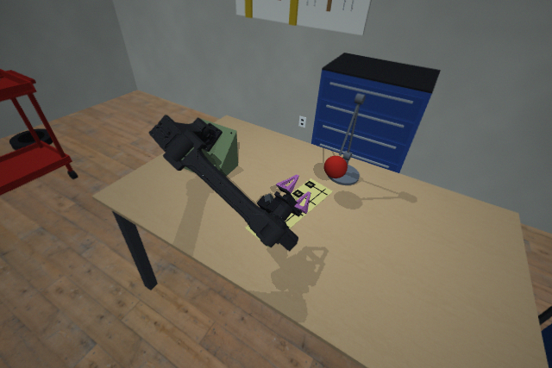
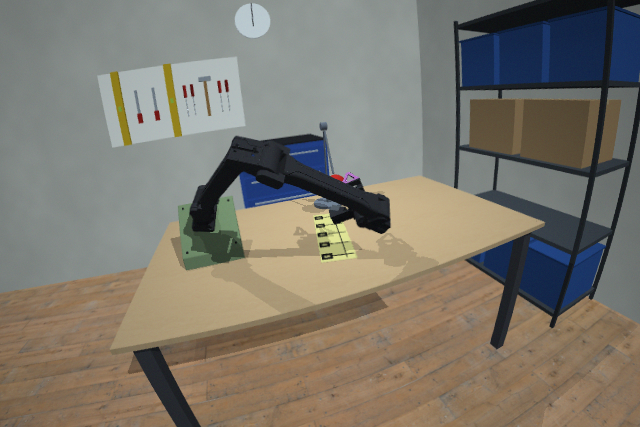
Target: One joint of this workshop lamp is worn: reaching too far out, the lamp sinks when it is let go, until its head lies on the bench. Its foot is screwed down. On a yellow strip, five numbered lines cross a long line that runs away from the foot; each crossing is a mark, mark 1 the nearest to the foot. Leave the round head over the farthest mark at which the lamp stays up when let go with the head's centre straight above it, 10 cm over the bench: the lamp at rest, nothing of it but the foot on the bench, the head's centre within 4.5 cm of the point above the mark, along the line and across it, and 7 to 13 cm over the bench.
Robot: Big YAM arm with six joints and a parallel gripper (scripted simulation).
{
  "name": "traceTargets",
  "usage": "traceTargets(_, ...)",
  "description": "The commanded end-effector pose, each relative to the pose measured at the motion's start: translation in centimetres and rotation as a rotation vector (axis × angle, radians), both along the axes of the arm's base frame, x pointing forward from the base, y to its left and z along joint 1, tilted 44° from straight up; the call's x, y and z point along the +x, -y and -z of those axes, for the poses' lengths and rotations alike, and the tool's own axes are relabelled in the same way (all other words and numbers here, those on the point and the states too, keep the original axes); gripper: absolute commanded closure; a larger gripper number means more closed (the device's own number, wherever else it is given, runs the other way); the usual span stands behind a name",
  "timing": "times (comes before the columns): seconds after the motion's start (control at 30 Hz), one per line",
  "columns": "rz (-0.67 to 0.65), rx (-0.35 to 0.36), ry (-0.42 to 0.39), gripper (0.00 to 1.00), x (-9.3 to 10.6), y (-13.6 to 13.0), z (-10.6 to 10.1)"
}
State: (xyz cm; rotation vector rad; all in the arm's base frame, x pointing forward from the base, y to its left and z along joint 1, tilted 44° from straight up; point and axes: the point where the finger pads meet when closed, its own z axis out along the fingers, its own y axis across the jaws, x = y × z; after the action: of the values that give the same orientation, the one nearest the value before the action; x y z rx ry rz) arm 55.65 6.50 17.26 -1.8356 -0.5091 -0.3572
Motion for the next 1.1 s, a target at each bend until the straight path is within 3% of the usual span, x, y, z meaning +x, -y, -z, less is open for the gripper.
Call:
traceTargets(0.0, 0.169, -0.14, -0.145, 0.0, -0.6, -2.9, 0.0)
traceTargets(1.07, 0.124, -0.034, -0.216, 0.0, -2.6, -8.6, 0.2)
